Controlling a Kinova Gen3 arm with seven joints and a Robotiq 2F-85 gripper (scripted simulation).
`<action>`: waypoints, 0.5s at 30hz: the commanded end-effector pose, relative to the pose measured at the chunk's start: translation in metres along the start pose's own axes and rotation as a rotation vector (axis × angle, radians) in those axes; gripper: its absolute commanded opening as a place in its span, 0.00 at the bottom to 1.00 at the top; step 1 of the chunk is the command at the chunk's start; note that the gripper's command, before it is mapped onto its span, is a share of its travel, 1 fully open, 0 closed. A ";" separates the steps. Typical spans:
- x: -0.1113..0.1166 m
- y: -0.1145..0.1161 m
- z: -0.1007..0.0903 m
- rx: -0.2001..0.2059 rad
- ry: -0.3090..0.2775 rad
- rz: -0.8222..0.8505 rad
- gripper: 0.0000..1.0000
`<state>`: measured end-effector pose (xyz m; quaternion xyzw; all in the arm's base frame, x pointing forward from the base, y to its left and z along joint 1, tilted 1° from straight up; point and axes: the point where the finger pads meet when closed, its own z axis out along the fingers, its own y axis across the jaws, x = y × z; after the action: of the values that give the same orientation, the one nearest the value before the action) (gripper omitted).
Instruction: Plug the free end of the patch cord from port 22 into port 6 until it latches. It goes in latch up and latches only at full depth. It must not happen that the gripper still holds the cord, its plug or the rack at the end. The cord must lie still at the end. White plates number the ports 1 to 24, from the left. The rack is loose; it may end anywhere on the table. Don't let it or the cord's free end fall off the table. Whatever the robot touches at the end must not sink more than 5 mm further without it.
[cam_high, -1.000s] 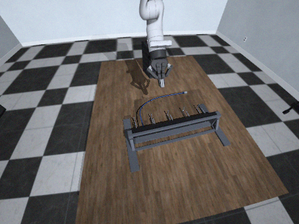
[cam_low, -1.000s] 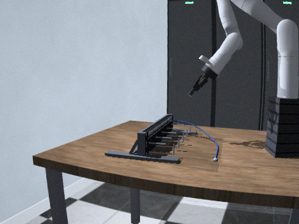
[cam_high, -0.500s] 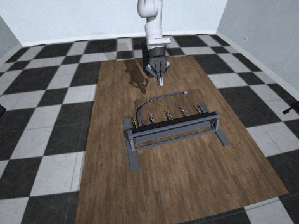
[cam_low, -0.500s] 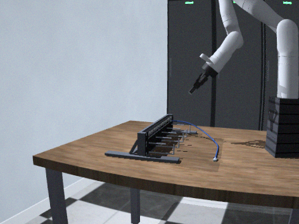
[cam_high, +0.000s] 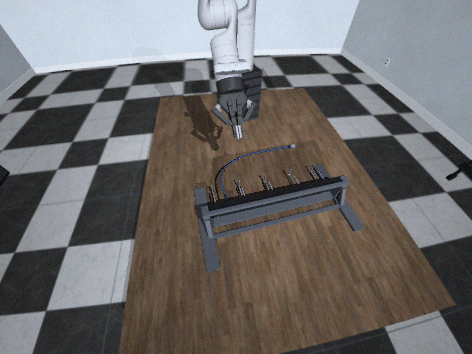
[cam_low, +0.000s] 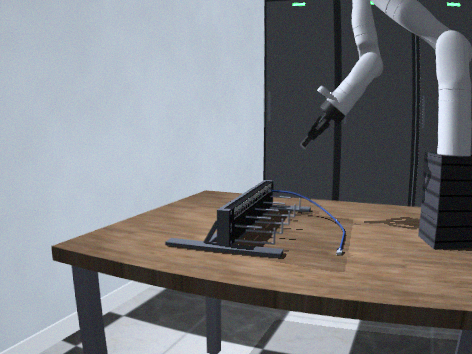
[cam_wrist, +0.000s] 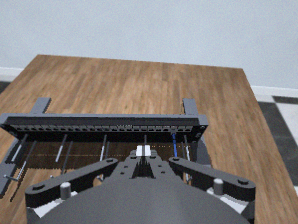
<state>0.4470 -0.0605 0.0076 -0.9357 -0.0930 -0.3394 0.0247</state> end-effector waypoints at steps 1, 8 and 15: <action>0.002 0.023 -0.002 -0.020 0.008 0.017 0.00; 0.002 0.045 -0.002 -0.020 0.008 0.017 0.00; 0.002 0.049 -0.002 -0.020 0.008 0.017 0.00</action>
<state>0.4556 -0.1064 0.0101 -0.9355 -0.0834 -0.3427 0.0197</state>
